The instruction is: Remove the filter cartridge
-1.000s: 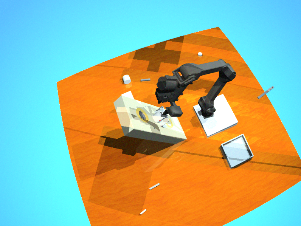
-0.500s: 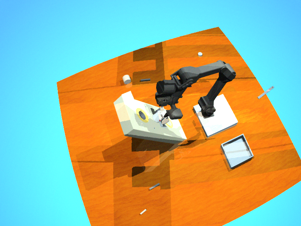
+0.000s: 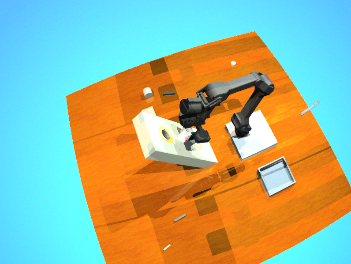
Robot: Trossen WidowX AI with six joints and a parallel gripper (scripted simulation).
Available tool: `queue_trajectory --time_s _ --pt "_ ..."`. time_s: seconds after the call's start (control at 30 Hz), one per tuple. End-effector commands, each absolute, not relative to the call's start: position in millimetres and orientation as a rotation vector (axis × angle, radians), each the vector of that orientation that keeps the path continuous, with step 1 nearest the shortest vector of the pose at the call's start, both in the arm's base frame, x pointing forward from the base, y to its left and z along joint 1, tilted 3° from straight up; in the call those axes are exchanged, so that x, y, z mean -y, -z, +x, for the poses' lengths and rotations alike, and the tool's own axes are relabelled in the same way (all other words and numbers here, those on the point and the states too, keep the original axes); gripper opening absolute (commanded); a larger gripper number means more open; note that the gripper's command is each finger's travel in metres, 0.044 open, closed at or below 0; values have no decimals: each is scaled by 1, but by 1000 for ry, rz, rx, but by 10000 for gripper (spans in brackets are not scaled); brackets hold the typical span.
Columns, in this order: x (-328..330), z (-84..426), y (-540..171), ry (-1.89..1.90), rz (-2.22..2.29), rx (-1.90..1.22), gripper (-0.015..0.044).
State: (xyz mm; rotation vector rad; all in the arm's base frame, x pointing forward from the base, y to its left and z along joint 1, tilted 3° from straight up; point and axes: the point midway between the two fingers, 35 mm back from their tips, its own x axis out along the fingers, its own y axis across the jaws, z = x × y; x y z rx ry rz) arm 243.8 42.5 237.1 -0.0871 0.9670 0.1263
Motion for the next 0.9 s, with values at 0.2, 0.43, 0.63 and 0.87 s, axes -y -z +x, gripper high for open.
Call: queue_trajectory --time_s 0.2,0.43,0.63,0.87 --pt "-44 250 -225 -135 -90 -972 305" --pt "-43 249 -228 -126 -87 -969 258" --pt "-43 249 -228 -126 -87 -969 218" --pt "-43 249 -228 -126 -87 -969 113"
